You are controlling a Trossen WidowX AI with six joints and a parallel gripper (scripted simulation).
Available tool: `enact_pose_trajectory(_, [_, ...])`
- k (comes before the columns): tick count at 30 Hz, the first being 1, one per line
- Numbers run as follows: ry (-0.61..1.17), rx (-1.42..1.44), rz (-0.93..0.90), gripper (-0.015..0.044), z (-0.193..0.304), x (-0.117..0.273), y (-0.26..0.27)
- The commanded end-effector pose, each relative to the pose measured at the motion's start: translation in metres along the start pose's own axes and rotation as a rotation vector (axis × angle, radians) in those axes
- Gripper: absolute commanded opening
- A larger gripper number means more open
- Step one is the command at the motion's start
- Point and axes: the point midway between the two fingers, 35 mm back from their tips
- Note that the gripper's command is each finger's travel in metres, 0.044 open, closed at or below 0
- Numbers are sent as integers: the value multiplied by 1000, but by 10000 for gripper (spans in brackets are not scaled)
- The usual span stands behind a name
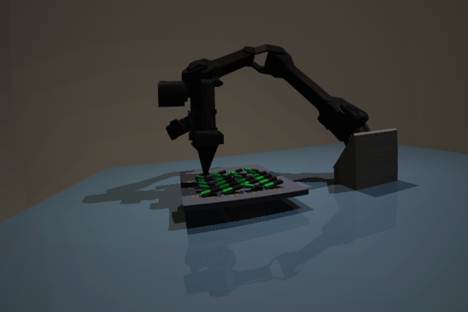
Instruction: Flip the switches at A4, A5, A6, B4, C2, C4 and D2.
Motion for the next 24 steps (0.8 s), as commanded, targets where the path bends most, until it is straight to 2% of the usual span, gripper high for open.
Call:
enact_pose_trajectory(1, [2,4,4,0,0,-1,0])
enact_pose_trajectory(24, [1,0,0,0,0,-1,0])
Point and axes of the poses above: the point midway between the two fingers, 35 mm back from their tips, its own x axis back along the fingers, its own y axis across the jaws, z = x × y, and after that the axes turned 13 degrees about x, right-handed
